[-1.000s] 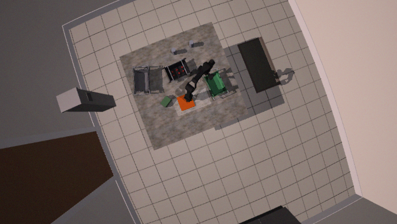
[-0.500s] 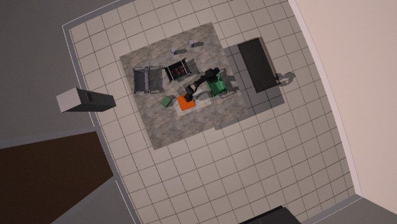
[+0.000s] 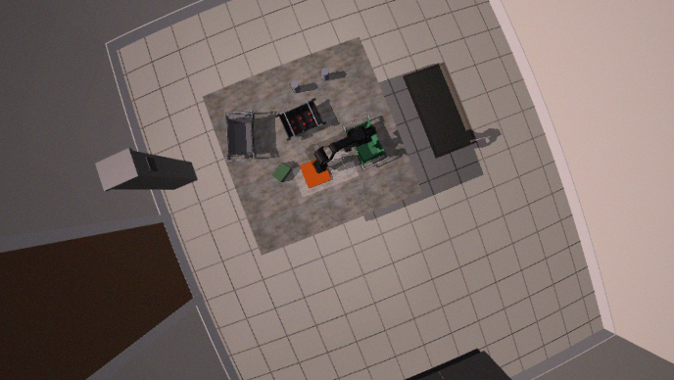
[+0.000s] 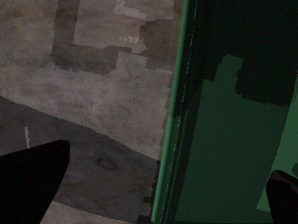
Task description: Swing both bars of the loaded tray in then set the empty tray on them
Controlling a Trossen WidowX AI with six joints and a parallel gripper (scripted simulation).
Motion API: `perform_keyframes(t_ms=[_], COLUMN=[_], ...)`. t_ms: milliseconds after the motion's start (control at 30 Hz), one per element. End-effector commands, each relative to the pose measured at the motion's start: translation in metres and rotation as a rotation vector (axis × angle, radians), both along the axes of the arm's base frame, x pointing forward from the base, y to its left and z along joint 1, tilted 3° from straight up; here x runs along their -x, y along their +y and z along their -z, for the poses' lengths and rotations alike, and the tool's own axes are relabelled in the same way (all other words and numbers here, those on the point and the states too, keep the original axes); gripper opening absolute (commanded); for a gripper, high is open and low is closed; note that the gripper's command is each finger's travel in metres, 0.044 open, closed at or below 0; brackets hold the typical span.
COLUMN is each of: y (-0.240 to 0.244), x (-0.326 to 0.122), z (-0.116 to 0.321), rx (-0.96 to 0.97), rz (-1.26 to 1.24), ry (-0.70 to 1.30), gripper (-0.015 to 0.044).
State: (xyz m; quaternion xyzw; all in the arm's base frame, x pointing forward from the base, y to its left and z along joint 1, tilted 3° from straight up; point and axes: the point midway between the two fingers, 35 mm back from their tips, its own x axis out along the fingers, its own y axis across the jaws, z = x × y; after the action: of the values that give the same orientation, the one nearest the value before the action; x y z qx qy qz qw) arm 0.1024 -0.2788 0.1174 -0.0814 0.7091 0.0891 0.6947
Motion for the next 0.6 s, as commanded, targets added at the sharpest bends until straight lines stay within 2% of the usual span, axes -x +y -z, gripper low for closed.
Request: perform_keyframes(t_ms=[0, 567], y=[0.001, -0.001], x=[0.003, 0.003], z=[0.003, 0.066], rx=[-0.003, -0.004], rz=[-0.025, -0.025], ry=[0.006, 0.006], gripper=[0.044, 0.044])
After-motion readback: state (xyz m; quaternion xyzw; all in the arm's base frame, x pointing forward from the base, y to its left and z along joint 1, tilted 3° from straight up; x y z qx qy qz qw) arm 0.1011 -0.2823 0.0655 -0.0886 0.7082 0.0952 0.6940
